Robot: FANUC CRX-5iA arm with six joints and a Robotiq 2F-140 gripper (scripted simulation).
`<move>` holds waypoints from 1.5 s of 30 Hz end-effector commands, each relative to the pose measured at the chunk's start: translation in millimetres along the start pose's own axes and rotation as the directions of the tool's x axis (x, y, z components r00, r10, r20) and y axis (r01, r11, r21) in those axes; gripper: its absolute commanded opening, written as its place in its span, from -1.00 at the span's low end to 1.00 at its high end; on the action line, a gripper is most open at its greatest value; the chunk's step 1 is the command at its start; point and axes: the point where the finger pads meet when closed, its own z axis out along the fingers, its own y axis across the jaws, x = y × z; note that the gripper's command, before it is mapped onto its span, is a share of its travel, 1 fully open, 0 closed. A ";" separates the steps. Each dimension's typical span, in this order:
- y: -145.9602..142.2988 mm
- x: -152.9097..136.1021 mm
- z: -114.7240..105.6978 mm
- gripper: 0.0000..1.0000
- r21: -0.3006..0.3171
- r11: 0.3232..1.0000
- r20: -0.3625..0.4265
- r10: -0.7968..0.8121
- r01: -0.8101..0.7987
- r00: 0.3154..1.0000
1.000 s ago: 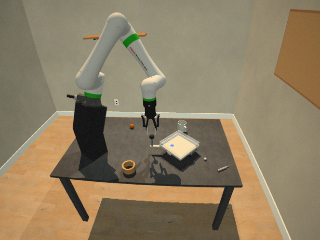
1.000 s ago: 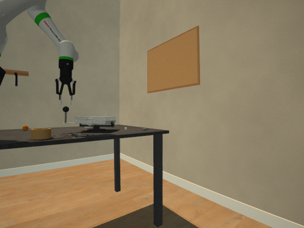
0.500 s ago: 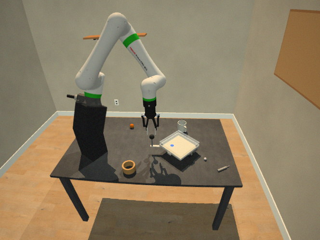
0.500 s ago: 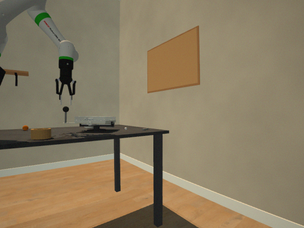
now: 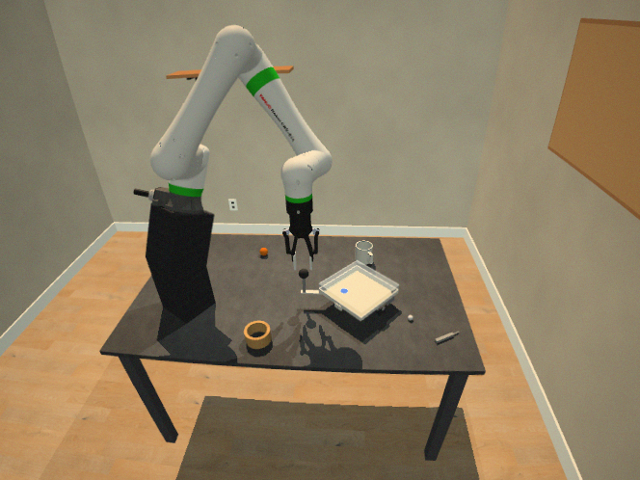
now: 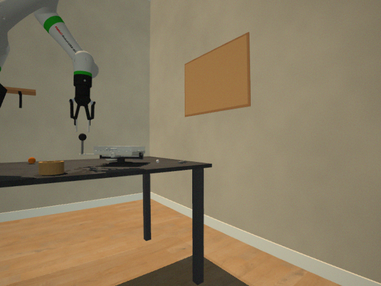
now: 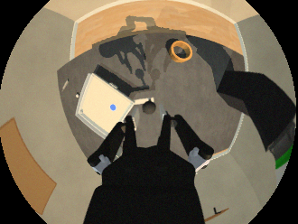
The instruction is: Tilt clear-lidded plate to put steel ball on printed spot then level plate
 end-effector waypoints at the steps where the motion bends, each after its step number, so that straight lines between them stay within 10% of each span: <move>1: -0.2 0.1 1.0 -0.15 0.000 1.000 0.000 0.000 0.000 1.000; 45: -0.5 0.2 25.1 -0.15 0.000 1.000 0.000 0.000 0.000 1.000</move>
